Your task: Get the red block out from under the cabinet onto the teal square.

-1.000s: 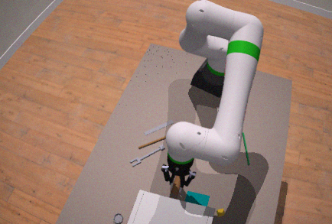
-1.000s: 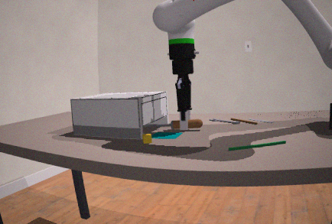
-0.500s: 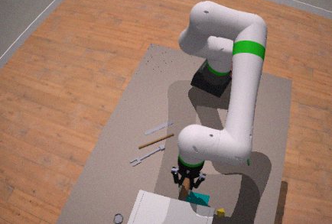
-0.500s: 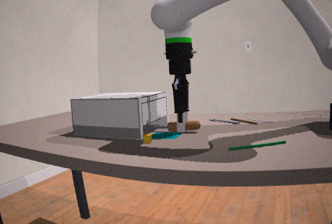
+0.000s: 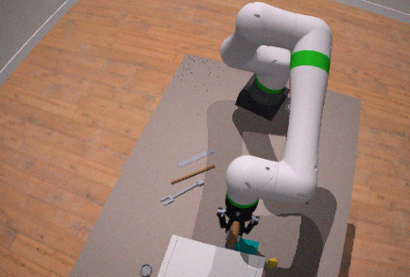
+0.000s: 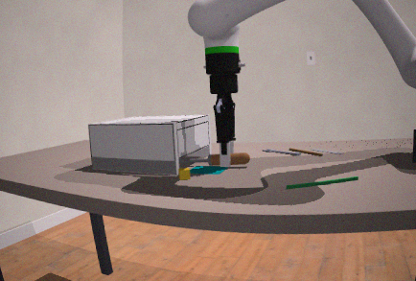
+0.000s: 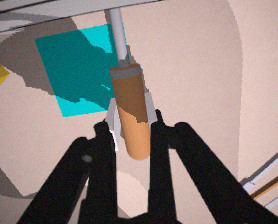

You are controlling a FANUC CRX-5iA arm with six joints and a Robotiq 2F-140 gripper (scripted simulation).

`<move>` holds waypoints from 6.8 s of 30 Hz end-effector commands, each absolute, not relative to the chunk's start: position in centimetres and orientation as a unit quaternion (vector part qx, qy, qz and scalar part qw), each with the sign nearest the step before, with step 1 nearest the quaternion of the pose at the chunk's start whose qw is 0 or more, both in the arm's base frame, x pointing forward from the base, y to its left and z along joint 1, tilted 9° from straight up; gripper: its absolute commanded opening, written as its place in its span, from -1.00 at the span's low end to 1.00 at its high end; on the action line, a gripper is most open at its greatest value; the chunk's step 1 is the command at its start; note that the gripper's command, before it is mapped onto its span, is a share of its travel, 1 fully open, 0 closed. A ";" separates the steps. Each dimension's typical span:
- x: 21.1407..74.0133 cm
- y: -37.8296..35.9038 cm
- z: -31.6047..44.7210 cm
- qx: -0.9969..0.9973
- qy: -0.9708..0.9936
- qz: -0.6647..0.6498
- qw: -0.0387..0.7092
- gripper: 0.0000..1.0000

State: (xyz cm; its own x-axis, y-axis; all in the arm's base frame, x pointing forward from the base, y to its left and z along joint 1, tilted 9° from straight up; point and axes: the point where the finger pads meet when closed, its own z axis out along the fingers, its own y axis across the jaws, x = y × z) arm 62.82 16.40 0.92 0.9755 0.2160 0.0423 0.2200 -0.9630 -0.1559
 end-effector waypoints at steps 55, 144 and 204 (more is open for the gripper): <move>62.5 16.3 0.9 -0.991 -0.110 -0.013 0.080 -1.00; 44.3 12.3 0.1 -0.991 -0.110 -0.013 0.080 -1.00; 40.6 11.5 0.0 -0.991 -0.110 -0.013 0.080 -1.00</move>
